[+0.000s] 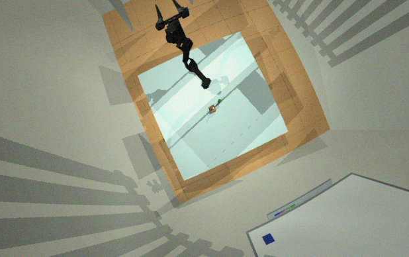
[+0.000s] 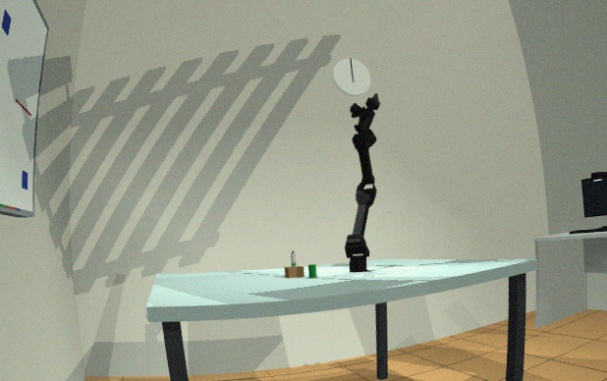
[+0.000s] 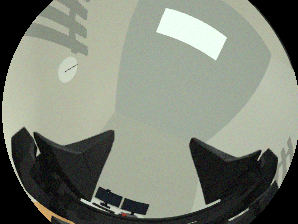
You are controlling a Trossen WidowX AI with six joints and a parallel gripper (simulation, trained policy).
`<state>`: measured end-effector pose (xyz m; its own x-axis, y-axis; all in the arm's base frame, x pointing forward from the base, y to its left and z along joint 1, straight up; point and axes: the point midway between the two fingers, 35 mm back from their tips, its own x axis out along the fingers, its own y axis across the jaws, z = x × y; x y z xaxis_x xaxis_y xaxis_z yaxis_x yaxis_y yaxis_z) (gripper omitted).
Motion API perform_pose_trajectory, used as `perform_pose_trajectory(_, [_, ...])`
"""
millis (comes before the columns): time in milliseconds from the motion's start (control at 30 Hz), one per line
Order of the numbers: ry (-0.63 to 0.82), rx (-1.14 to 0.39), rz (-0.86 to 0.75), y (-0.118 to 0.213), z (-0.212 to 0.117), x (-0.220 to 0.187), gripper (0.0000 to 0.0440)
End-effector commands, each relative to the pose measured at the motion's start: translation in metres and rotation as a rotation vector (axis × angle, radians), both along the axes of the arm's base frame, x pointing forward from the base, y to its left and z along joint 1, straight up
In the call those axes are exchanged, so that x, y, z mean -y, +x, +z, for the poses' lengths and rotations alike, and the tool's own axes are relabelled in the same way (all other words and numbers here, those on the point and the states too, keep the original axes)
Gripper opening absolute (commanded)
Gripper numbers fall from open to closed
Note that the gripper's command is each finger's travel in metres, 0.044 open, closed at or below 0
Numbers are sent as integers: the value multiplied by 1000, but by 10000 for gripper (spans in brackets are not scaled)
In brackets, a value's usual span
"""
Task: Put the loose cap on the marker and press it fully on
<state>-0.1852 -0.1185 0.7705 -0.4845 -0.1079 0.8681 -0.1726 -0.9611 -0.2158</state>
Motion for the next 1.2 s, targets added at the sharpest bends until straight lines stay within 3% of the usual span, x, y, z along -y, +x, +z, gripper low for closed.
perform_pose_trajectory(0, [-6,-10,-1,2,1,-1,374])
perform_pose_trajectory(233, [-60,-85,-32,14,7,-12,211])
perform_pose_trajectory(1167, [-323,-373,-65,72,9,-55,274])
